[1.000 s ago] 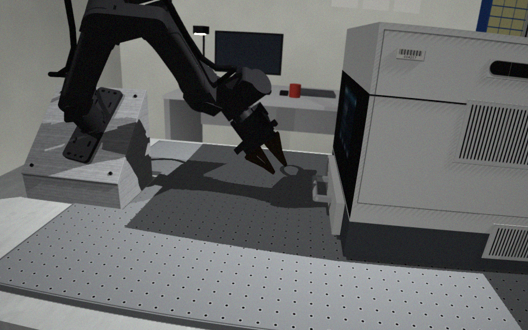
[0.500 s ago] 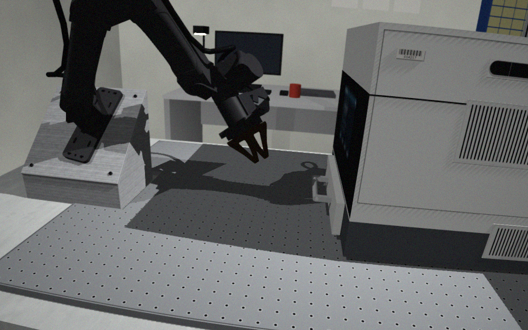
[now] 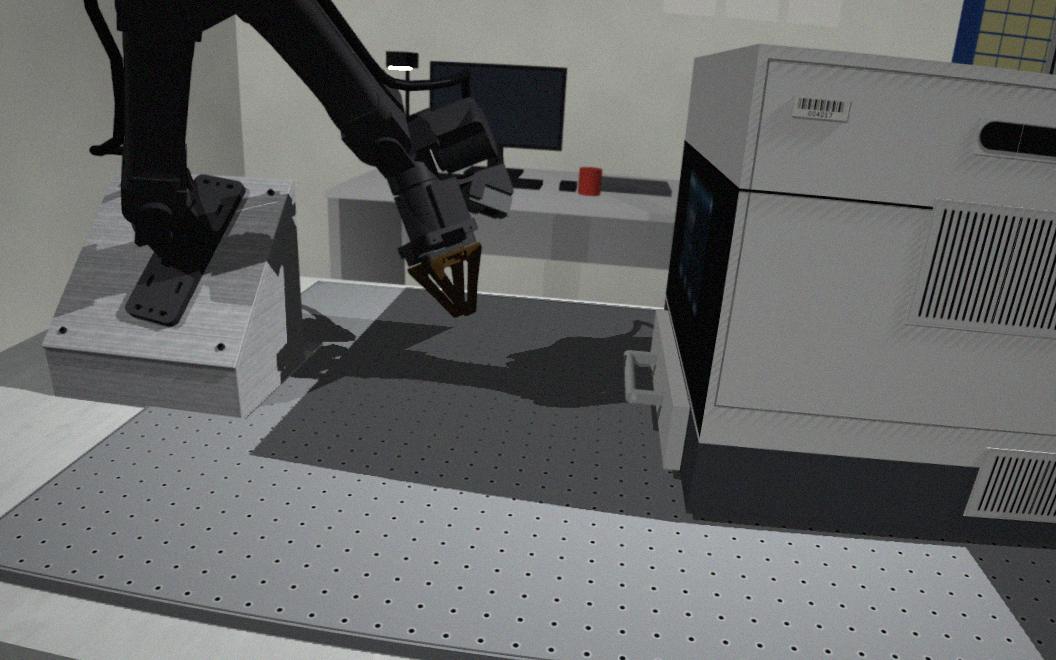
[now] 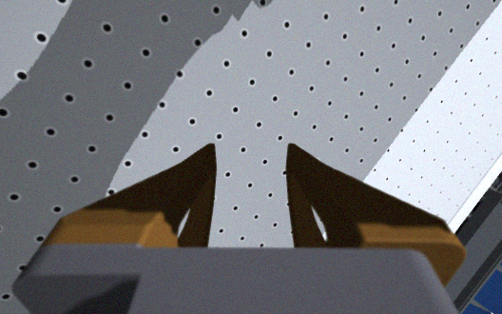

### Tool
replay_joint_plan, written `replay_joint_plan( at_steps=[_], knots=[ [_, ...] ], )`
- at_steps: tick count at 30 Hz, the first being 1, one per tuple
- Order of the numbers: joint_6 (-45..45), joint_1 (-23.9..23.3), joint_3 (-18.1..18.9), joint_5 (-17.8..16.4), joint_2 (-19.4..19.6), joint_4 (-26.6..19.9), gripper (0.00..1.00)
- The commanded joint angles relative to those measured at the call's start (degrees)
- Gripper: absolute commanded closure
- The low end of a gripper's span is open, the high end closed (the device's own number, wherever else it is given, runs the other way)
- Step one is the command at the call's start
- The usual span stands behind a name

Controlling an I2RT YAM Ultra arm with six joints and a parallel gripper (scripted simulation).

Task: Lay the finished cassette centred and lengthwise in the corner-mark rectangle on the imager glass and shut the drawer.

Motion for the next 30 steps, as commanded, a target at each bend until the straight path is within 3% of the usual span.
replay_joint_plan(
  at_steps=[1, 7, 9, 10, 17, 22, 30],
  knots=[
    [17.3, 2.3, -0.4, -1.9, -3.3, -11.7, 0.65],
    [36.3, 3.5, 0.3, -6.5, -5.9, -25.1, 0.65],
    [36.3, 3.5, 0.3, -6.5, -5.9, -25.1, 0.65],
    [41.6, 2.1, 3.5, -8.4, -5.0, -31.0, 0.65],
    [56.5, -0.7, 11.4, -14.5, -2.3, -42.1, 0.65],
    [60.8, -0.5, 14.5, -16.1, -0.5, -45.9, 0.65],
    [61.6, -0.6, 15.4, -16.4, -0.8, -46.9, 0.65]
  ],
)
